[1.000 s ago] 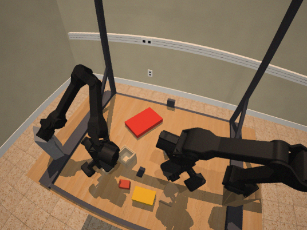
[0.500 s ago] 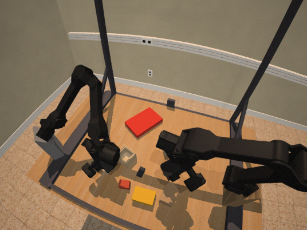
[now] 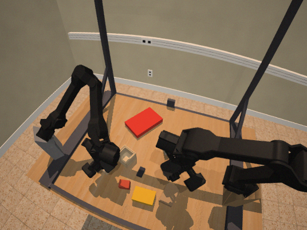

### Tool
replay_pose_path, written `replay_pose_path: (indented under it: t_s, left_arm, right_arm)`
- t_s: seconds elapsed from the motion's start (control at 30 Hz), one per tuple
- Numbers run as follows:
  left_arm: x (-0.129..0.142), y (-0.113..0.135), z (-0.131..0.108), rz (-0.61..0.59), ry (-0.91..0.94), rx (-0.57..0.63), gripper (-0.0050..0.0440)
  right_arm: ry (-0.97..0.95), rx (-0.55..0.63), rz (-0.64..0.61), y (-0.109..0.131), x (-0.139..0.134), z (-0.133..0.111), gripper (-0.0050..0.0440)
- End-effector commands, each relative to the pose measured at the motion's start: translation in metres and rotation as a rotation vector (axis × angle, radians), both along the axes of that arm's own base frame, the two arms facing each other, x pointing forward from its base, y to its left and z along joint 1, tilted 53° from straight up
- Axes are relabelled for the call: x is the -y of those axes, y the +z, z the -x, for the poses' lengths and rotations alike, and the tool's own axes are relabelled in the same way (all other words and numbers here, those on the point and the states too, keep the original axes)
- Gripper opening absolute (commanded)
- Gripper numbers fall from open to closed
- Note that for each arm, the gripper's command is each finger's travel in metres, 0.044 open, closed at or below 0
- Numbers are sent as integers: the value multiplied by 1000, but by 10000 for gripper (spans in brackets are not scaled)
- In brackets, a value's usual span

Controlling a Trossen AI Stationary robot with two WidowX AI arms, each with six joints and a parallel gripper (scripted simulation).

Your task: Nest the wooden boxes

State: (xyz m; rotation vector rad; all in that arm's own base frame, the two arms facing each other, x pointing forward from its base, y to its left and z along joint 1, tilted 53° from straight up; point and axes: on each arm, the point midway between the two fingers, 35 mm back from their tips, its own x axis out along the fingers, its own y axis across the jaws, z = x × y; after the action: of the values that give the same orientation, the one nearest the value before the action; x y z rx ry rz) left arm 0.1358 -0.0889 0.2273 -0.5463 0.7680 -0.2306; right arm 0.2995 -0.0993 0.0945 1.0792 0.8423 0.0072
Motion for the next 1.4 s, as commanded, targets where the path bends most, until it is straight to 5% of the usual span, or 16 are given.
replay_pose_path:
  t_s: [0.0,0.5,0.8,1.37]
  left_arm:
    - [-2,8,2,22,3,20,400]
    - [-2,8,2,22,3,20,400]
    - [-2,8,2,22,3,20,400]
    - [-2,8,2,22,3,20,400]
  right_arm:
    - [-3,5,3,2,1,-1,236]
    - [-2,16,17,41,25,40,236]
    - [-7,7,13,44,24,33,236]
    - [-5,6,13,110,22,13,236]
